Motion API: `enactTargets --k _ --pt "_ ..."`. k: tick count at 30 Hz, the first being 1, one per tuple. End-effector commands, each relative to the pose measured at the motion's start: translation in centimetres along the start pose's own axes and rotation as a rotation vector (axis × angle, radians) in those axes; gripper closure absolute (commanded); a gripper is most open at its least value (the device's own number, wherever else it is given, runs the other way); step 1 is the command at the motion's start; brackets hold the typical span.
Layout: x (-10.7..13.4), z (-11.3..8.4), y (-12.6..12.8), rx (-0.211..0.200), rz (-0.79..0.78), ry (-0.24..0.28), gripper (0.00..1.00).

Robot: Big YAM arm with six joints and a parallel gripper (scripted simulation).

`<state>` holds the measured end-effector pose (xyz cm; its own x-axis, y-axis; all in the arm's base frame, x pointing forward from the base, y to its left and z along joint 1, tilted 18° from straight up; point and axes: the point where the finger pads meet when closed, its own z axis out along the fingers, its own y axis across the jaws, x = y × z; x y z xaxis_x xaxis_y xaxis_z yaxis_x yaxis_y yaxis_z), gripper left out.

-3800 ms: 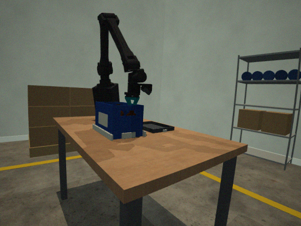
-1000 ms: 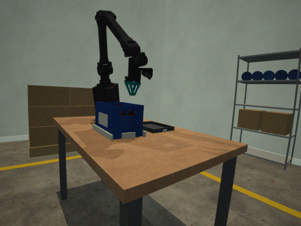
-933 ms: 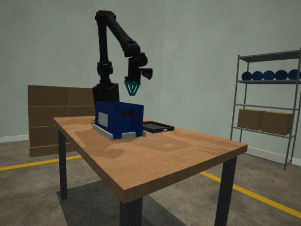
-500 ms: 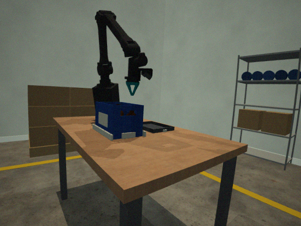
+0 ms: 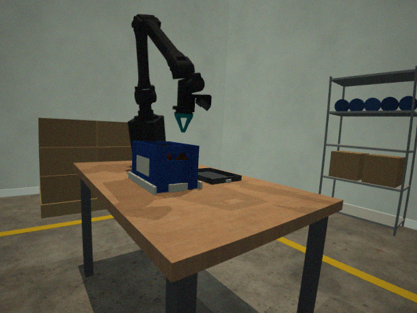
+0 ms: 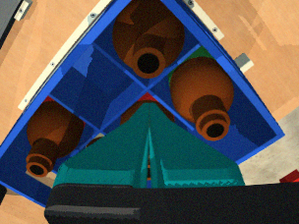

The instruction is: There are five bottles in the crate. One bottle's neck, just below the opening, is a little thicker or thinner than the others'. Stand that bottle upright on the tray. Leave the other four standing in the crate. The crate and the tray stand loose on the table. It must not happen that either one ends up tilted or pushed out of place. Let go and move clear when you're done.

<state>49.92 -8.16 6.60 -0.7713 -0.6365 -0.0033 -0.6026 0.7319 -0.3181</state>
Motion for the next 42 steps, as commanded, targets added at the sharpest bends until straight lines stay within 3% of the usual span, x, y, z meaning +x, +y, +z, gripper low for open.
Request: enactTargets --k 1,11,14,16,17,19,22,25,29,30,31,32,37,42 --pt "-0.9 -0.9 -0.4 0.011 0.003 -0.01 1.0" --pt "-0.5 -0.9 -0.2 0.009 0.003 -0.008 1.0" --pt "2.7 -1.1 -0.7 0.023 0.009 -0.02 1.0" --pt "6.6 -1.1 0.1 0.022 0.008 -0.018 1.0" --pt "6.6 -1.1 0.1 0.022 0.008 -0.018 1.0" --pt "11.3 -1.0 1.5 0.021 0.007 -0.015 1.0" --pt "11.3 -1.0 1.5 0.021 0.007 -0.015 1.0" --pt "16.9 -0.7 4.3 0.023 0.005 -0.012 1.0" --pt "18.9 -0.6 5.5 0.025 0.005 -0.01 1.0" --pt "18.9 -0.6 5.5 0.025 0.005 -0.01 0.39" --pt "17.7 -0.6 4.2 0.033 -0.005 -0.018 0.39" --pt "17.3 -0.7 4.4 0.033 -0.017 -0.023 0.39" --pt "18.5 0.1 5.7 0.006 -0.008 -0.002 0.39" --pt "18.5 -0.4 5.6 0.014 -0.006 -0.006 0.39"
